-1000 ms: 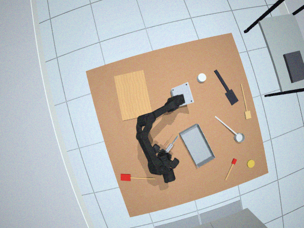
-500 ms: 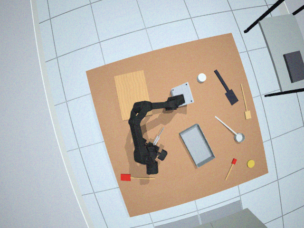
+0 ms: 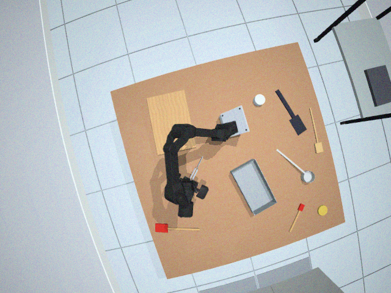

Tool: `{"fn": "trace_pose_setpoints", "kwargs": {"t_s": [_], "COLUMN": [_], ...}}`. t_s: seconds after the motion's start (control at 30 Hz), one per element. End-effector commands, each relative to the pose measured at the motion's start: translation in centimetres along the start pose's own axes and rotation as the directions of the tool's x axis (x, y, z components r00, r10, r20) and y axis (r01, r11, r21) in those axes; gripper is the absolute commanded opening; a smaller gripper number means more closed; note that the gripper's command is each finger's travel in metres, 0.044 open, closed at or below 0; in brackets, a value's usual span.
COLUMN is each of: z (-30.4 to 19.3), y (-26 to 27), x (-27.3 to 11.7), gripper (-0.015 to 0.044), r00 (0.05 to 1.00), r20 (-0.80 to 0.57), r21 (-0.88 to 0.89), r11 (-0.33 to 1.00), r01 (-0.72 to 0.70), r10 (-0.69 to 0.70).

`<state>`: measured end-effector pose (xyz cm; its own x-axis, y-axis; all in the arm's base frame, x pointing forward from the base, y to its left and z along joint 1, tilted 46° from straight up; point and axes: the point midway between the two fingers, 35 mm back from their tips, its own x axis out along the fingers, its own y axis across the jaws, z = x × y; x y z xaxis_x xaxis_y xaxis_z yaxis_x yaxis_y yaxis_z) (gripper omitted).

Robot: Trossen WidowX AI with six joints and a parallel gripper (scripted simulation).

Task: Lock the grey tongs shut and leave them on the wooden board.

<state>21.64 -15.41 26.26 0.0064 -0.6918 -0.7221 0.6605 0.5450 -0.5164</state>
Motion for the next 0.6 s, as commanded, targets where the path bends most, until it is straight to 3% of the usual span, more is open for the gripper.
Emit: {"fn": "trace_pose_setpoints", "kwargs": {"t_s": [0.0, 0.57], "z": [-0.4, -2.7], "y": [-0.9, -5.2], "x": [0.6, 3.7], "gripper": [-0.0150, -0.0150], "r00": [0.999, 0.978], "r20": [-0.036, -0.193], "r21": [-0.018, -0.066], "r11": [1.000, 0.993], "r01": [-0.015, -0.098], "r10": [0.014, 0.083]}}
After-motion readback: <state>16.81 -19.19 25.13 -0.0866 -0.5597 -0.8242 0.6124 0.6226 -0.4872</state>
